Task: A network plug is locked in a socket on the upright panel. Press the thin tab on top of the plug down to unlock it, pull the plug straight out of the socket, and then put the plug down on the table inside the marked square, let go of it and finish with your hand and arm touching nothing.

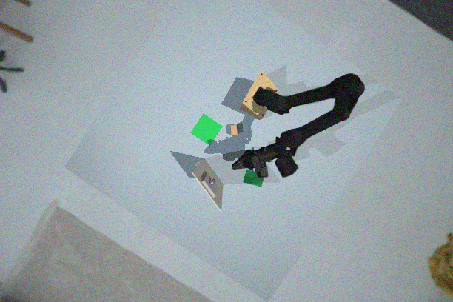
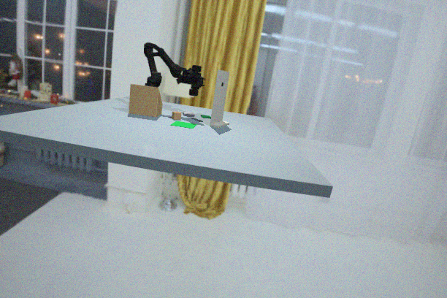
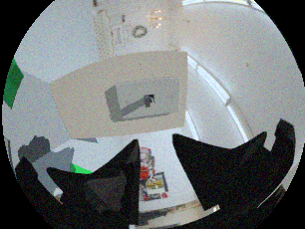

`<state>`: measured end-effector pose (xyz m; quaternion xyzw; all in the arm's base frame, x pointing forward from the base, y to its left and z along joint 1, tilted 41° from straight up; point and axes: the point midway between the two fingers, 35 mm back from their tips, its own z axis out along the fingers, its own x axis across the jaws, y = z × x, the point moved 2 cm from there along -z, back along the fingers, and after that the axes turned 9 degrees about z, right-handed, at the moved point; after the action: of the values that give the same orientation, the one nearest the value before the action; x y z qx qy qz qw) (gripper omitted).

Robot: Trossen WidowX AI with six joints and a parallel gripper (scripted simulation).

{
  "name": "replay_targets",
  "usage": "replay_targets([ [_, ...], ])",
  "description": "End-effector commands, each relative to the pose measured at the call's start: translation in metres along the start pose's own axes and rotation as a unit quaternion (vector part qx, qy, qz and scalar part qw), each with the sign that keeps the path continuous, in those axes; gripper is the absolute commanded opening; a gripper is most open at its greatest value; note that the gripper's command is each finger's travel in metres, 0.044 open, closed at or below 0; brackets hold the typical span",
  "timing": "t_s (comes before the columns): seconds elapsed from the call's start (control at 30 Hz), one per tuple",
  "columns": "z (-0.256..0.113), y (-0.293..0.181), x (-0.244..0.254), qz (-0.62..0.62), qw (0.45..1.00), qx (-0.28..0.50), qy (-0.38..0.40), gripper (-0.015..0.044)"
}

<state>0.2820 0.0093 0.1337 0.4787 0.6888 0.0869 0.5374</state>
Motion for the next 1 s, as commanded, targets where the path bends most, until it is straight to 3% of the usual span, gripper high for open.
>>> replay_targets([
  [0.0,0.014,0.006,0.0,-0.001,1.0,-0.001,0.0,0.0156],
  [0.97,0.055,0.017,0.001,0.001,1.0,-0.003,0.001,0.0156],
])
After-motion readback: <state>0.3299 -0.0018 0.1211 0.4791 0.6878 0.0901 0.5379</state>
